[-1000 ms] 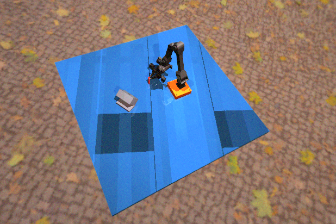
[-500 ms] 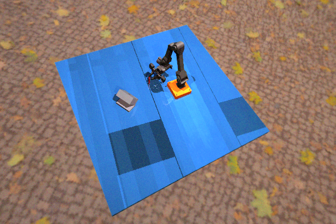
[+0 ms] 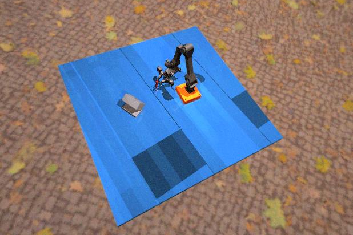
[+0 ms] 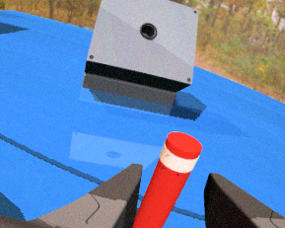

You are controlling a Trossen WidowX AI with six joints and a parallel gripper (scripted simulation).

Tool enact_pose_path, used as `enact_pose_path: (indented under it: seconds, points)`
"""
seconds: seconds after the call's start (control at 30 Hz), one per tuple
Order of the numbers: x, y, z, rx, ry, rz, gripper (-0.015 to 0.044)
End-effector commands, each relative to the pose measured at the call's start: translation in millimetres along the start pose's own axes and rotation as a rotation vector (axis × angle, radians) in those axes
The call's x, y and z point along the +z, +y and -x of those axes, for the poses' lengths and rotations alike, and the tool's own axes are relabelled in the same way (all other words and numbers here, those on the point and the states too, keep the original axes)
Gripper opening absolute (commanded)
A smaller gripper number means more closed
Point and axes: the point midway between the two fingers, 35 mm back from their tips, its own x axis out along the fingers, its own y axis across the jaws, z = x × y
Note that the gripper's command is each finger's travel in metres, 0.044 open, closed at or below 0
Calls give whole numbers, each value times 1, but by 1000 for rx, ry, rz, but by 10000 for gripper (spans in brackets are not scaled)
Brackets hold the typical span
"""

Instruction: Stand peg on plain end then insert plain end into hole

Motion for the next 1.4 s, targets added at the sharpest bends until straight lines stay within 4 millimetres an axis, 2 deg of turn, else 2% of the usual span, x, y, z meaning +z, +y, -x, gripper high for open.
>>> enact_pose_path:
  seconds: [0.0,0.37,0.57,0.63,0.83,0.97,1.03,1.23,1.37]
  points:
    - [0,0,0,0,0,0,156]
    - [0,0,0,0,0,0,440]
    - [0,0,0,0,0,0,440]
    - [7,-5,1,0,0,0,440]
    - [79,-31,11,0,0,2,440]
    - [136,-31,18,0,0,2,440]
    - [155,-28,20,0,0,2,440]
    - [157,-27,20,3,4,-1,440]
    - [149,-23,11,63,88,-47,440]
